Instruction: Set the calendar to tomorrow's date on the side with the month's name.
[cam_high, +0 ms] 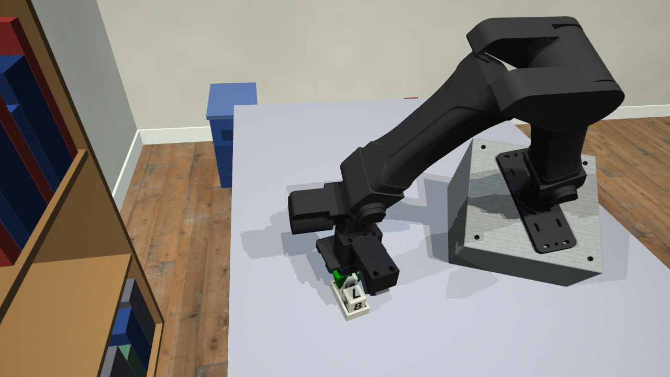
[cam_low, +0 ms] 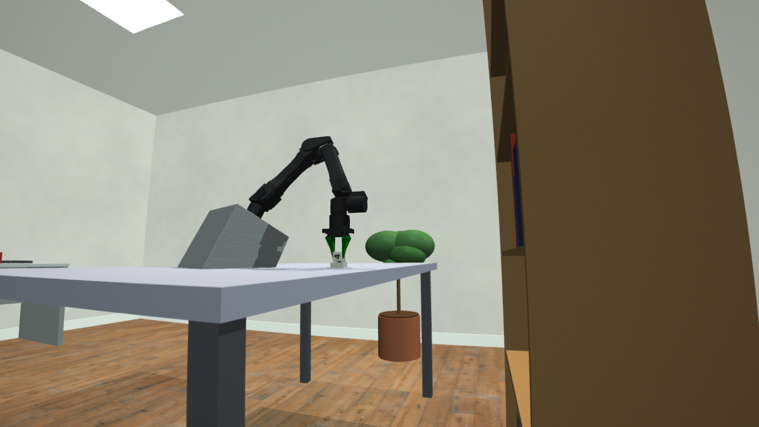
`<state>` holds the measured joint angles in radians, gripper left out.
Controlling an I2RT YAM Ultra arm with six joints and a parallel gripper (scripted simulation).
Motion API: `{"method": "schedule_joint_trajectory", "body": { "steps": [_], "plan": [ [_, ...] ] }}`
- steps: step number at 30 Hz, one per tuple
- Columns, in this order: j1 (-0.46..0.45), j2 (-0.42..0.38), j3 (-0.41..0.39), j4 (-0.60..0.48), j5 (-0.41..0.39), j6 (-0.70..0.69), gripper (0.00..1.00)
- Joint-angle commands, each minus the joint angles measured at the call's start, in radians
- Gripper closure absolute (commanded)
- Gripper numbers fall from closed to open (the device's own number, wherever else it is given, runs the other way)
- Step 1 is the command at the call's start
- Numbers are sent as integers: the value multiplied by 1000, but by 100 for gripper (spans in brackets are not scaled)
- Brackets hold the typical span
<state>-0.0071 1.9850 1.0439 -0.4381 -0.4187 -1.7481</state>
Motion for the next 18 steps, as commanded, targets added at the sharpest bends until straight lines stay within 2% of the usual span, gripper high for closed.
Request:
{"method": "schedule_joint_trajectory", "body": {
  "steps": [1, 18],
  "plan": [
    [-2, -5, 4, -1, -1, 1, 73],
    [1, 2, 2, 10, 0, 4, 73]
  ]
}}
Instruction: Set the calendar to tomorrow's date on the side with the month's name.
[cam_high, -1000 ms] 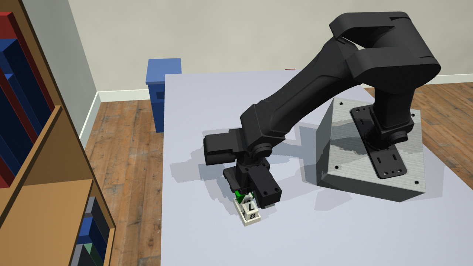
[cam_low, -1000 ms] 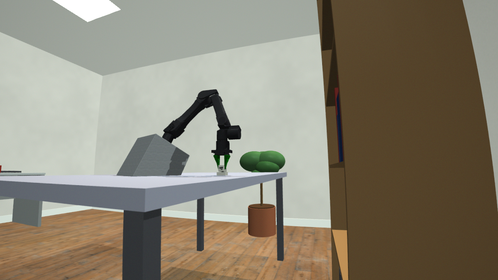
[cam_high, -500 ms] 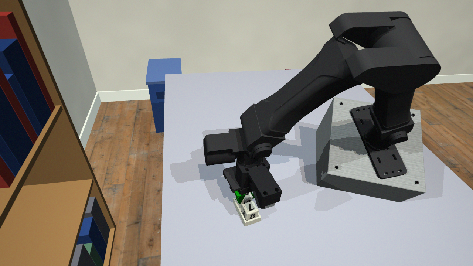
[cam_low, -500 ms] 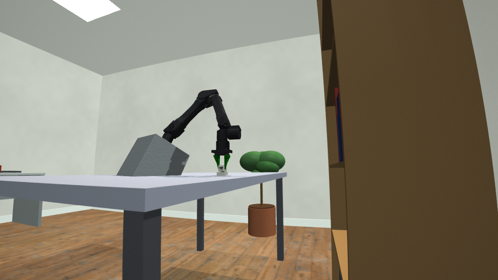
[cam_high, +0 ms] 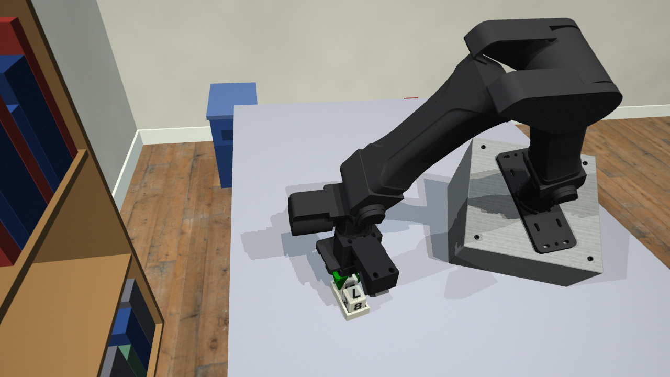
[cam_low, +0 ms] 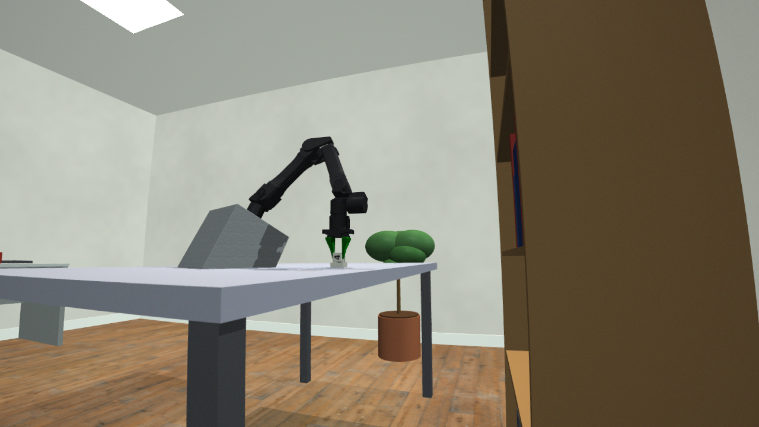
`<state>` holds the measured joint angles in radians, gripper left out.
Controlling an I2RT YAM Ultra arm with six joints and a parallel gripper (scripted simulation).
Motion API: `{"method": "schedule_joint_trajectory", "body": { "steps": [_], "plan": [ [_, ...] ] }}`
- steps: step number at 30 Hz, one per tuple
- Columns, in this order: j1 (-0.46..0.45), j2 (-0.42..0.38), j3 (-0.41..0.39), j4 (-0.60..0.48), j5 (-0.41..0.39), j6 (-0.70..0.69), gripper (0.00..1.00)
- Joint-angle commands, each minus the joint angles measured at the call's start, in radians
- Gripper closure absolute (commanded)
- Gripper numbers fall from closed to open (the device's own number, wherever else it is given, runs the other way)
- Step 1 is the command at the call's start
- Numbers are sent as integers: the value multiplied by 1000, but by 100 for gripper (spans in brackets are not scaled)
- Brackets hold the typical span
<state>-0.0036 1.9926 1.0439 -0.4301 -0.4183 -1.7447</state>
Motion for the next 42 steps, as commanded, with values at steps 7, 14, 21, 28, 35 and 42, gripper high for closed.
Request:
{"method": "schedule_joint_trajectory", "body": {
  "steps": [7, 14, 21, 28, 35, 42],
  "plan": [
    [0, 1, 2, 10, 0, 4, 73],
    [4, 10, 0, 22, 1, 8, 73],
    [7, 16, 0, 29, 2, 11, 73],
    [7, 17, -1, 31, 2, 11, 73],
    [7, 17, -1, 31, 2, 11, 73],
    [7, 17, -1, 31, 2, 11, 73]
  ]
}}
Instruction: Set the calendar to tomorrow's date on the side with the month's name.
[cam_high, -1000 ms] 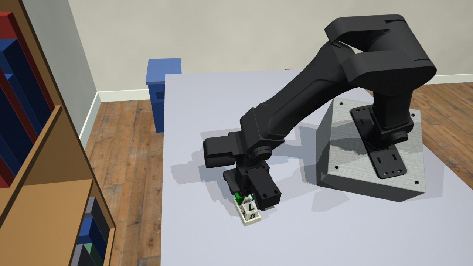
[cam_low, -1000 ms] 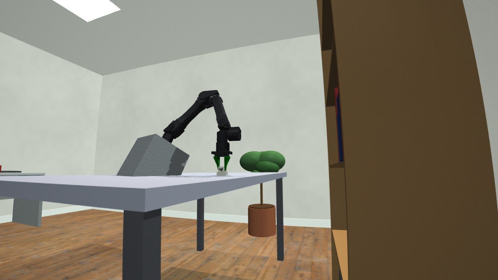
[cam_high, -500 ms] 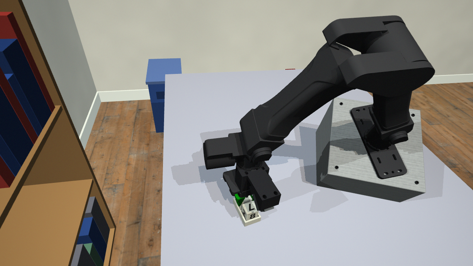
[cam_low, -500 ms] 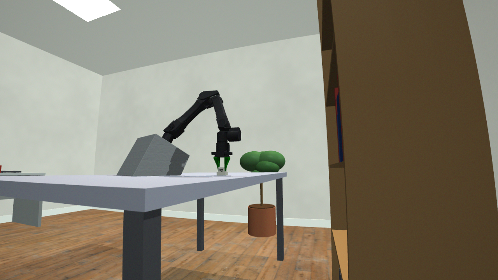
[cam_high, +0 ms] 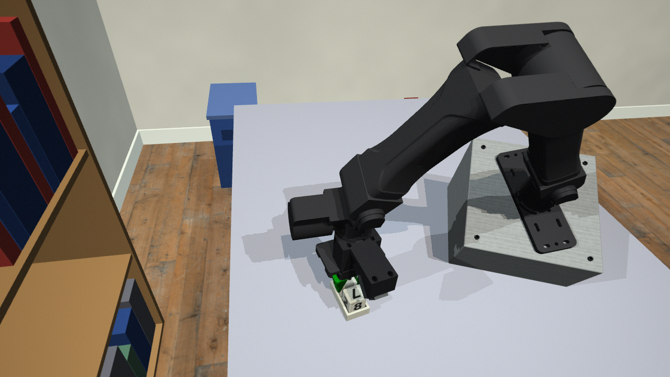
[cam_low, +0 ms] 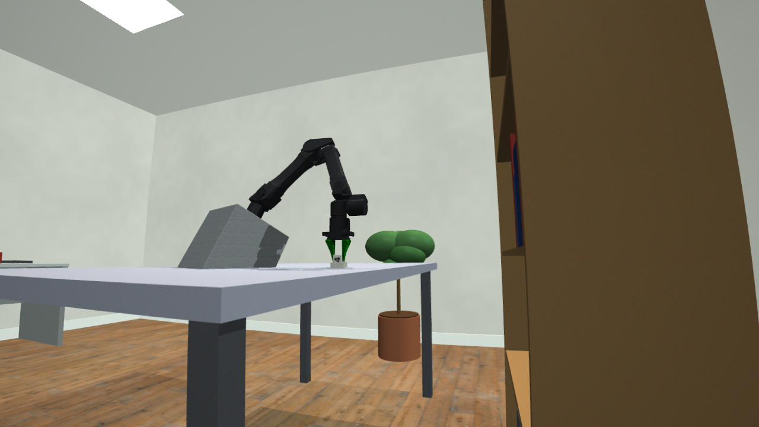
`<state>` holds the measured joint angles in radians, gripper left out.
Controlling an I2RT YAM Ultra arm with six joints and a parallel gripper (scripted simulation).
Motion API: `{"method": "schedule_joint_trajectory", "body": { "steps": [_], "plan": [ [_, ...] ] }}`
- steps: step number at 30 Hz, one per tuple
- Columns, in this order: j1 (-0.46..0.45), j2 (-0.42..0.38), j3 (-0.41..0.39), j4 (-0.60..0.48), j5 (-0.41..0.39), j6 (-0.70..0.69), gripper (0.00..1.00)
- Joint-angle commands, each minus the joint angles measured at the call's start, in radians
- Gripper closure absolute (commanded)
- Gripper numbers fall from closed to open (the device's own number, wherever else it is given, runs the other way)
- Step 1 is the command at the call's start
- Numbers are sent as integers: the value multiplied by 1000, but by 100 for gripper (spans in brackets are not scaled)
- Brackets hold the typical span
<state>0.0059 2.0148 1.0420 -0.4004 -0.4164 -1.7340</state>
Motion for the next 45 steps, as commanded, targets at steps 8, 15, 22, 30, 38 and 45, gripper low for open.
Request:
{"method": "schedule_joint_trajectory", "body": {
  "steps": [8, 15, 22, 30, 38, 45],
  "plan": [
    [-2, -5, 1, 1, 0, 1, 73],
    [-2, -5, 1, 1, 0, 1, 73],
    [-2, -5, 1, 2, 0, 1, 73],
    [-2, -4, 1, 2, 0, 1, 73],
    [-2, -4, 1, 2, 0, 1, 73],
    [-2, -4, 1, 2, 0, 1, 73]
  ]
}}
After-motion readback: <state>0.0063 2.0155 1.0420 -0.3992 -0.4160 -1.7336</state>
